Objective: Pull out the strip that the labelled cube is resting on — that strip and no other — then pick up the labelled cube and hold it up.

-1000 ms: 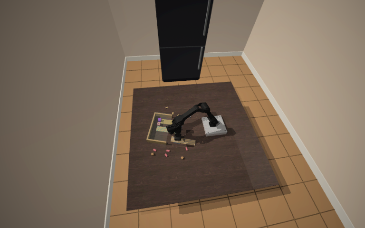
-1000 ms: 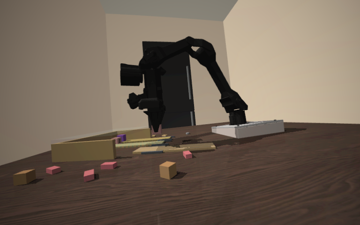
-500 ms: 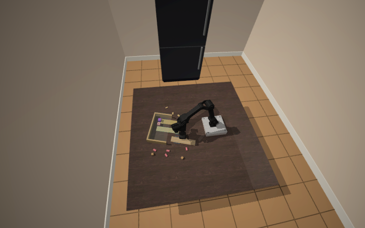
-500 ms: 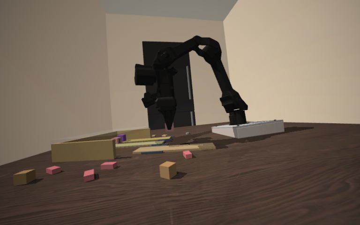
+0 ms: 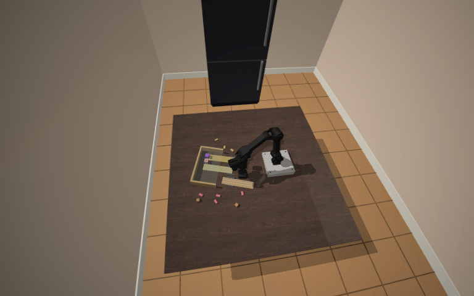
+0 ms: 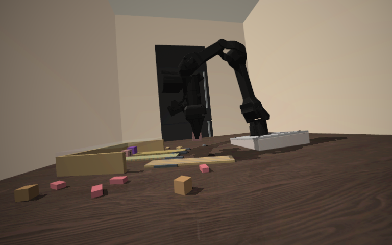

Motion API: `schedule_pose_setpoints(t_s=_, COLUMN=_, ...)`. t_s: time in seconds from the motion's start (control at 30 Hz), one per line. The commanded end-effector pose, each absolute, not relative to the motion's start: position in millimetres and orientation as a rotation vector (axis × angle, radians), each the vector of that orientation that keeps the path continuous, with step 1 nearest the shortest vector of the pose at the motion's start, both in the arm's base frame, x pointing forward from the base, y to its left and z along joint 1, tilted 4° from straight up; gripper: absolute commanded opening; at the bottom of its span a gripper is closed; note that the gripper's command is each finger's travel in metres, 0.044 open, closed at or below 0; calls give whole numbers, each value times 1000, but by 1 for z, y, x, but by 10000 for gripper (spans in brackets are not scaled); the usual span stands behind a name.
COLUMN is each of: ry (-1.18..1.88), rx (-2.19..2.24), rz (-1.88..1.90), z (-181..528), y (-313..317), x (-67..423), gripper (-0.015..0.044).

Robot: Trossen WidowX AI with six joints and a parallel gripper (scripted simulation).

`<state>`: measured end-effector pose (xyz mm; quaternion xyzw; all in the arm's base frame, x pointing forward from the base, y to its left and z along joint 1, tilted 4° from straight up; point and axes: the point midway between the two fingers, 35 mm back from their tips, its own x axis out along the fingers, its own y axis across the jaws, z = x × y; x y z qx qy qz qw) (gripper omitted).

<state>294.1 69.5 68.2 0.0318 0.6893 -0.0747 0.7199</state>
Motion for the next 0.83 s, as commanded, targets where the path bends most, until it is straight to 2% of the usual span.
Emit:
schedule_pose_setpoints(t_s=0.0, ry=1506, rx=78, rz=-162, z=91, y=71, x=295, gripper=0)
schedule_pose_setpoints(t_s=0.8, ry=1506, rx=78, rz=-162, z=100, y=72, x=294, gripper=0)
